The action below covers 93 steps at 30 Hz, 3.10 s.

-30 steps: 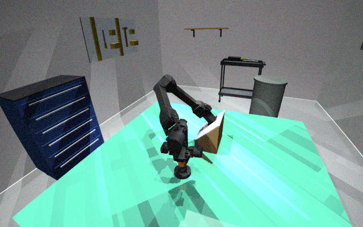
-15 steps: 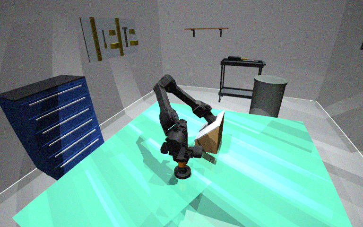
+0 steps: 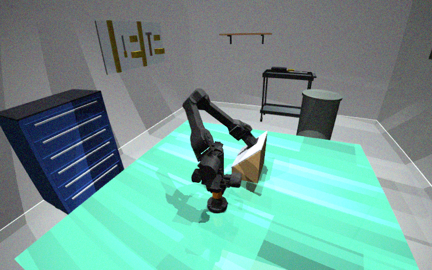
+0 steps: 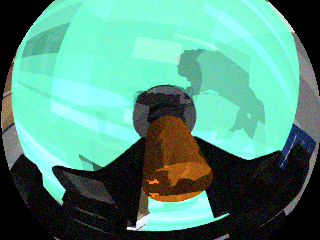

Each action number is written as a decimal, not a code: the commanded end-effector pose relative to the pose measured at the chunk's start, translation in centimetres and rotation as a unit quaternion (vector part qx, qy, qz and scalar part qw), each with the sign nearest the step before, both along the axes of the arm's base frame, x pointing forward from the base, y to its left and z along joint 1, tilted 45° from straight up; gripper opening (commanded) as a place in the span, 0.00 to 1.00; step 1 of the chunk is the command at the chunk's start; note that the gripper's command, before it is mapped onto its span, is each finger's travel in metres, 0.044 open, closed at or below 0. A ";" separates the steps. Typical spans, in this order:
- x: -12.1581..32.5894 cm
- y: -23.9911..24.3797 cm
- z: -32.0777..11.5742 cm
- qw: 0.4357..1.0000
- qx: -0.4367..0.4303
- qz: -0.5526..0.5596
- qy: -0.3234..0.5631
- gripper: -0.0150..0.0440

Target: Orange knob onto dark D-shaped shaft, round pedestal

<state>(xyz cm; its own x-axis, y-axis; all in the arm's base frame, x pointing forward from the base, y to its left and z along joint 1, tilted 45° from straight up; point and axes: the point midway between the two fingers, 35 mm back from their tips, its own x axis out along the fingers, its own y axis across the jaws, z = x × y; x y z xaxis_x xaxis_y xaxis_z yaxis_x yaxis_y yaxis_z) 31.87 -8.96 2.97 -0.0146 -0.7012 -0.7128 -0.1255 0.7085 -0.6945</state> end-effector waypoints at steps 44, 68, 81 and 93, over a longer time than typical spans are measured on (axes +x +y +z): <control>0.2 0.0 0.2 0.994 0.001 0.075 0.074 0.25; 0.5 0.1 0.4 0.994 0.001 0.075 0.074 0.25; 0.2 0.0 0.2 0.994 0.001 0.075 0.074 0.25; 0.2 -0.1 0.1 0.994 0.001 0.075 0.074 0.25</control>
<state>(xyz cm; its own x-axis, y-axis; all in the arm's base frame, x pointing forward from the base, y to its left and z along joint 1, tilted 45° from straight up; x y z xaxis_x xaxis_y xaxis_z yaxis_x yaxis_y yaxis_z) 32.03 -9.01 3.04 -0.0167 -0.7012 -0.7127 -0.3289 0.6770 -0.6584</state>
